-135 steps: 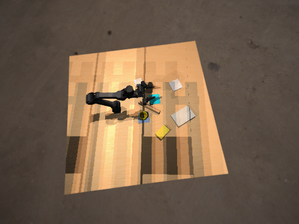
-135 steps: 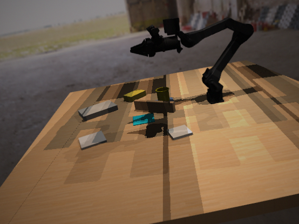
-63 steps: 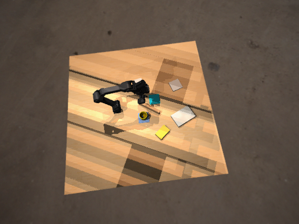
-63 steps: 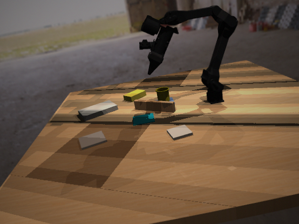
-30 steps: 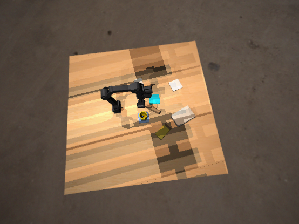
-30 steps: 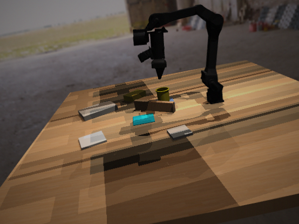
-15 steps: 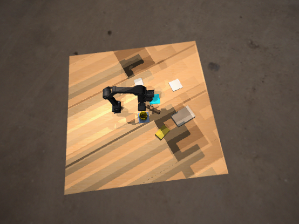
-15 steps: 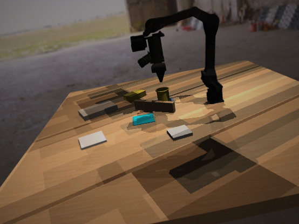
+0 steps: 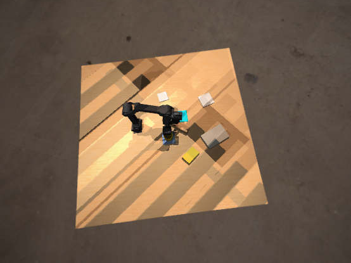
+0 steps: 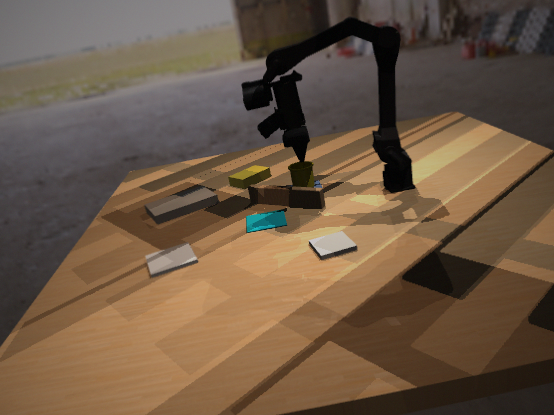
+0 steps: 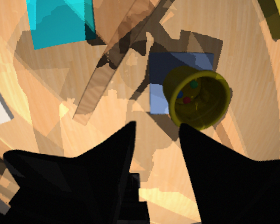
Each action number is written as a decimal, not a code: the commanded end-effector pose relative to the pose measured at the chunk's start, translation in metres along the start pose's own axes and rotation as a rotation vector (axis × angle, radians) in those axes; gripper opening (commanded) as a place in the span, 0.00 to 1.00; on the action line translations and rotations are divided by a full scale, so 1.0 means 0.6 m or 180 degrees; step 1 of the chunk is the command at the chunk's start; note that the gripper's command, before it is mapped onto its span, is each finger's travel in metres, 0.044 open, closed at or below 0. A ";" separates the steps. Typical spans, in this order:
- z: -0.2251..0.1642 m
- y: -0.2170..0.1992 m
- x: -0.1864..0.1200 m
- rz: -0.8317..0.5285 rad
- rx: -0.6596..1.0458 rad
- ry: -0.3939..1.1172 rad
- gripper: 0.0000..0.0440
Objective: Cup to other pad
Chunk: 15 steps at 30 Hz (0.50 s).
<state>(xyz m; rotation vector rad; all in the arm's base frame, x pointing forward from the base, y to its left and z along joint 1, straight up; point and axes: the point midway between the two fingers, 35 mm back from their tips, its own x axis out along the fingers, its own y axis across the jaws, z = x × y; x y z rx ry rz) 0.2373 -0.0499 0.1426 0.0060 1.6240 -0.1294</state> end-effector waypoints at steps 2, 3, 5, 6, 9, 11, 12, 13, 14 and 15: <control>-0.003 -0.011 0.023 -0.0012 -0.0045 0.0078 0.41; -0.003 -0.013 0.027 -0.0011 -0.0055 0.0087 0.41; -0.004 -0.017 0.035 -0.0010 -0.0077 0.0103 0.42; -0.004 -0.018 0.039 -0.0009 -0.0089 0.0110 0.42; -0.004 -0.023 0.051 -0.0006 -0.0130 0.0130 0.43; -0.005 -0.026 0.059 -0.0003 -0.0162 0.0143 0.44; -0.005 -0.027 0.063 -0.0001 -0.0180 0.0149 0.44; -0.005 -0.028 0.067 0.0001 -0.0198 0.0155 0.44; -0.005 -0.029 0.072 0.0003 -0.0218 0.0160 0.45; -0.005 -0.030 0.076 0.0005 -0.0240 0.0166 0.45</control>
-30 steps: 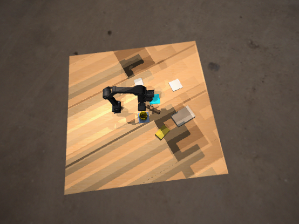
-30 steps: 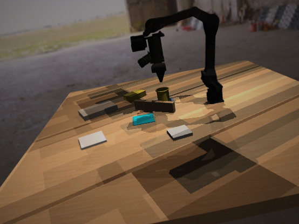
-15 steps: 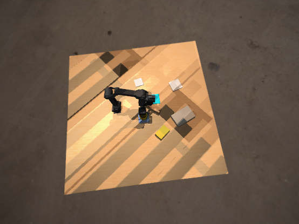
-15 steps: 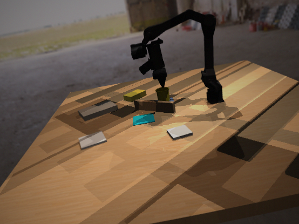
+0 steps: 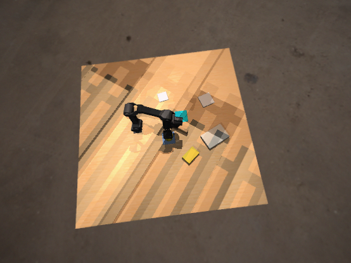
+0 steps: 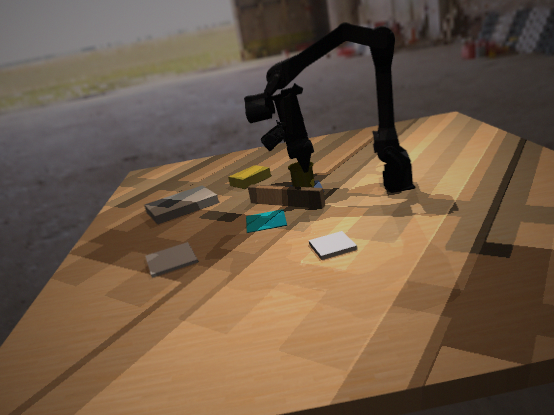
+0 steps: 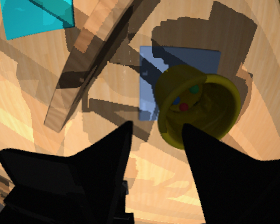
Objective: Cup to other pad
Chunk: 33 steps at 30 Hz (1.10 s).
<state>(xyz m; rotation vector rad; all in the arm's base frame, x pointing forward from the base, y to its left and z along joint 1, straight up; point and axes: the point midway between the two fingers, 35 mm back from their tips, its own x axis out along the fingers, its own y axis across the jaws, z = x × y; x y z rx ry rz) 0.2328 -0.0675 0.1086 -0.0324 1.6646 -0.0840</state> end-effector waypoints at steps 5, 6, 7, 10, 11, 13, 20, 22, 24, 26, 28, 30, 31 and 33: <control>-0.004 -0.008 0.042 0.0014 -0.0195 0.0075 0.45; -0.004 -0.009 0.047 0.0018 -0.0225 0.0080 0.45; -0.004 -0.009 0.052 0.0023 -0.0258 0.0085 0.45; -0.004 -0.009 0.066 0.0040 -0.0365 0.0096 0.45; -0.005 -0.009 0.071 0.0046 -0.0405 0.0100 0.45; -0.005 -0.008 0.079 0.0061 -0.0491 0.0104 0.44; -0.005 -0.012 0.095 0.0048 -0.0807 0.0105 0.07; -0.003 -0.014 0.095 0.0039 -0.0888 0.0099 0.00; 0.001 -0.016 0.091 0.0026 -0.0960 0.0074 0.00; 0.004 -0.017 0.086 0.0013 -0.1026 0.0048 0.00; 0.008 -0.019 0.080 0.0003 -0.1087 0.0022 0.00; 0.012 -0.020 0.074 -0.0007 -0.1144 -0.0005 0.00; 0.015 -0.020 0.070 -0.0013 -0.1169 -0.0020 0.00; 0.018 -0.019 0.063 -0.0010 -0.1206 -0.0042 0.01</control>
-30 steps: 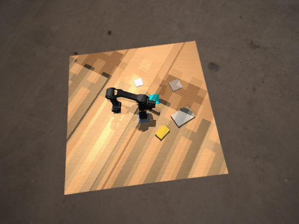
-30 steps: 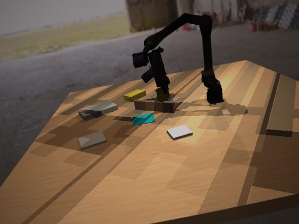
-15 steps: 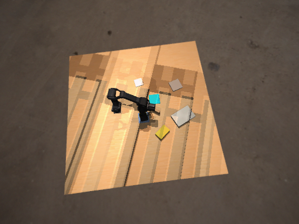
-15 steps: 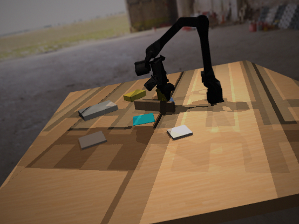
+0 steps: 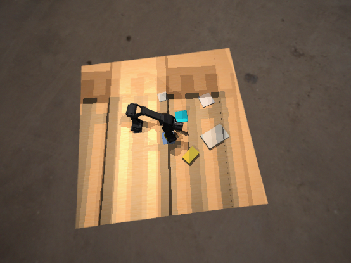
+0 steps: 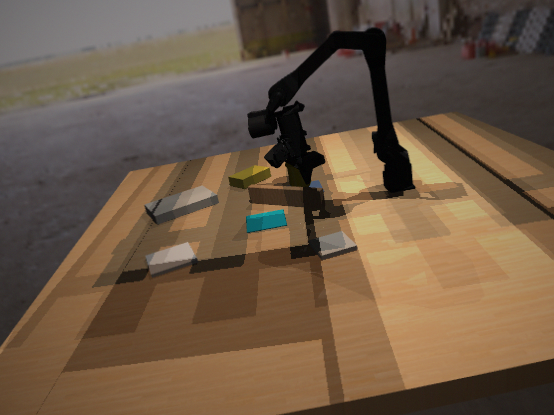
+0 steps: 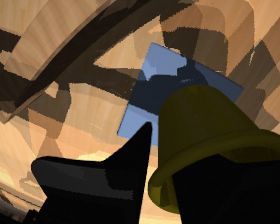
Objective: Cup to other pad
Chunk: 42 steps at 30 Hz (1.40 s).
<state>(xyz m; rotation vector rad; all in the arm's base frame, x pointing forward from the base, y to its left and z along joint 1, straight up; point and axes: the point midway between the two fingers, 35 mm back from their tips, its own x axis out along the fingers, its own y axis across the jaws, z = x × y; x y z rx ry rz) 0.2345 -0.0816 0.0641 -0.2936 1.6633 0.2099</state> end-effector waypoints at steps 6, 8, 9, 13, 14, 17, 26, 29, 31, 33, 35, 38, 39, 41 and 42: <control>0.020 -0.004 -0.038 -0.0039 -0.0174 -0.0122 0.03; 0.026 -0.004 -0.047 -0.0048 -0.0191 -0.0154 0.03; 0.029 -0.004 -0.052 -0.0051 -0.0198 -0.0171 0.03; 0.044 -0.004 -0.070 -0.0071 -0.0227 -0.0244 0.02; 0.048 -0.004 -0.074 -0.0078 -0.0234 -0.0262 0.02; 0.060 -0.003 -0.086 -0.0101 -0.0256 -0.0312 0.01; 0.103 0.007 -0.117 -0.0182 -0.0327 -0.0475 0.00; 0.119 0.014 -0.126 -0.0207 -0.0351 -0.0534 0.00; 0.130 0.019 -0.130 -0.0223 -0.0366 -0.0573 0.00; 0.141 0.025 -0.135 -0.0238 -0.0381 -0.0612 0.00; 0.152 0.032 -0.139 -0.0251 -0.0396 -0.0650 0.00; 0.167 0.042 -0.143 -0.0268 -0.0419 -0.0704 0.00; 0.173 0.046 -0.144 -0.0273 -0.0427 -0.0720 0.00; 0.183 0.054 -0.146 -0.0282 -0.0442 -0.0753 0.00; 0.188 0.058 -0.146 -0.0286 -0.0450 -0.0768 0.00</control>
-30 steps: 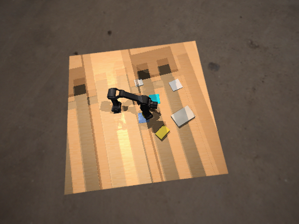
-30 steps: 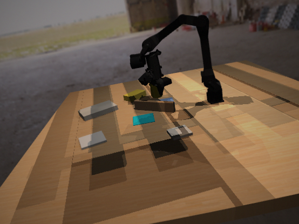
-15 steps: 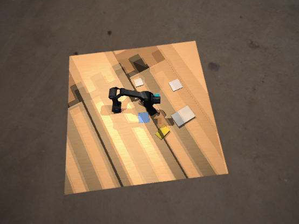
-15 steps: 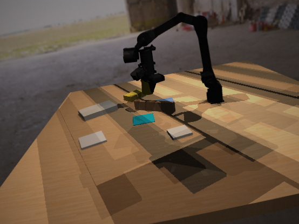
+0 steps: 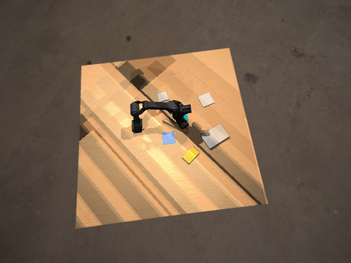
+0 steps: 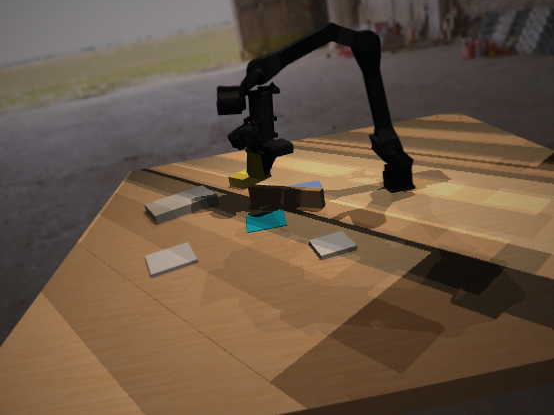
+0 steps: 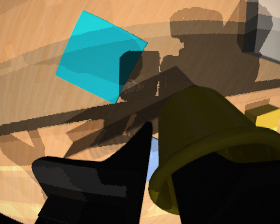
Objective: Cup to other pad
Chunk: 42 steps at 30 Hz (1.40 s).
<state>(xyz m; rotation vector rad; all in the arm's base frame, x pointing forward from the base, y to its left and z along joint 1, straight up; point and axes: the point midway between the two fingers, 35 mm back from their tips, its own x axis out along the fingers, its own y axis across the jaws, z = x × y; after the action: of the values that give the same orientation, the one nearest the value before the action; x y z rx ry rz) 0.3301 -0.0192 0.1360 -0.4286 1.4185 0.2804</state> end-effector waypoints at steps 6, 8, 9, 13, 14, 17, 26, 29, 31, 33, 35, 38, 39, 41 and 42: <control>0.053 0.035 0.003 -0.0028 -0.0062 -0.0147 0.00; 0.063 0.044 0.005 -0.0029 -0.0077 -0.0169 0.00; 0.067 0.049 0.007 -0.0030 -0.0084 -0.0179 0.00; 0.085 0.070 0.013 -0.0027 -0.0114 -0.0214 0.00; 0.089 0.076 0.015 -0.0024 -0.0121 -0.0222 0.00; 0.100 0.093 0.022 -0.0016 -0.0140 -0.0240 0.00; 0.118 0.137 0.050 0.0002 -0.0150 -0.0235 0.00; 0.117 0.147 0.063 0.0003 -0.0135 -0.0210 0.00; 0.116 0.152 0.072 0.0003 -0.0123 -0.0189 0.00; 0.113 0.156 0.081 0.0004 -0.0110 -0.0162 0.00; 0.109 0.161 0.089 0.0007 -0.0096 -0.0132 0.01; 0.102 0.166 0.101 0.0009 -0.0072 -0.0078 0.04; 0.100 0.167 0.105 0.0009 -0.0063 -0.0057 0.05; 0.094 0.169 0.111 0.0009 -0.0041 -0.0014 0.08; 0.093 0.168 0.114 0.0007 -0.0032 -0.0007 0.10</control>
<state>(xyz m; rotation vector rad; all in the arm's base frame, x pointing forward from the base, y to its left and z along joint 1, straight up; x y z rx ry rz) 0.3498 0.0925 0.0705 -0.4380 1.3953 0.3048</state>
